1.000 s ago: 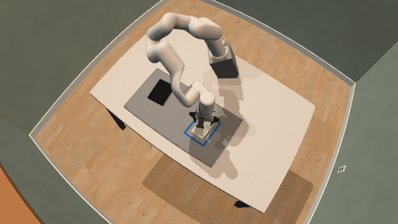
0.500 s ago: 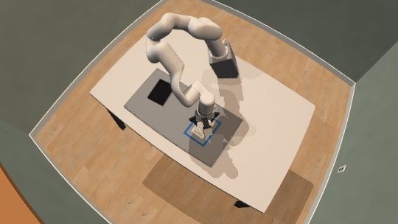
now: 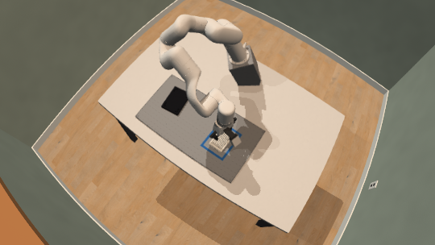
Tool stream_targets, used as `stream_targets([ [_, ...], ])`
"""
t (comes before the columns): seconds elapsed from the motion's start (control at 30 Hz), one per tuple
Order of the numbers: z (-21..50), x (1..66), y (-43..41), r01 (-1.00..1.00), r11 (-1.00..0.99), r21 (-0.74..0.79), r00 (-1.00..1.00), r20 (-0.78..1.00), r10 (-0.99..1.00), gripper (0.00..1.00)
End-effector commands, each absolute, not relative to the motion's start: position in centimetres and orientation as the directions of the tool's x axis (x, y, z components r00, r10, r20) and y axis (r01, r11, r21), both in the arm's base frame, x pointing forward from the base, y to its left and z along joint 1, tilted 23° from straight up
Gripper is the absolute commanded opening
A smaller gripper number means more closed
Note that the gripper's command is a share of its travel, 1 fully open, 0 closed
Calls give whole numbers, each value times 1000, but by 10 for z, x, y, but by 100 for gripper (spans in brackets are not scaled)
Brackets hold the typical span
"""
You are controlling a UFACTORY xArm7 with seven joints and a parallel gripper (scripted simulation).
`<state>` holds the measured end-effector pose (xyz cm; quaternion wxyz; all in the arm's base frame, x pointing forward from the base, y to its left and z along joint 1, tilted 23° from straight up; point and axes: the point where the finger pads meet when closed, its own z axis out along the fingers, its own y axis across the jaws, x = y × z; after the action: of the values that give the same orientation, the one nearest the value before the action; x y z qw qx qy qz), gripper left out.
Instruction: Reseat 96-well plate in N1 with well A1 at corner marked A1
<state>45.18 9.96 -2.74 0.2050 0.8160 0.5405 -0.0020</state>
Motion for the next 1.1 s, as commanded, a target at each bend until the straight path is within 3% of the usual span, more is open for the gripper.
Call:
stream_targets([
  [0.0,-26,453,101,931,-220,290,299,-264,917,100],
  [0.6,-35,455,98,974,158,163,-91,-357,930,100],
  [1.07,-35,455,98,829,560,-15,-520,-392,759,100],
])
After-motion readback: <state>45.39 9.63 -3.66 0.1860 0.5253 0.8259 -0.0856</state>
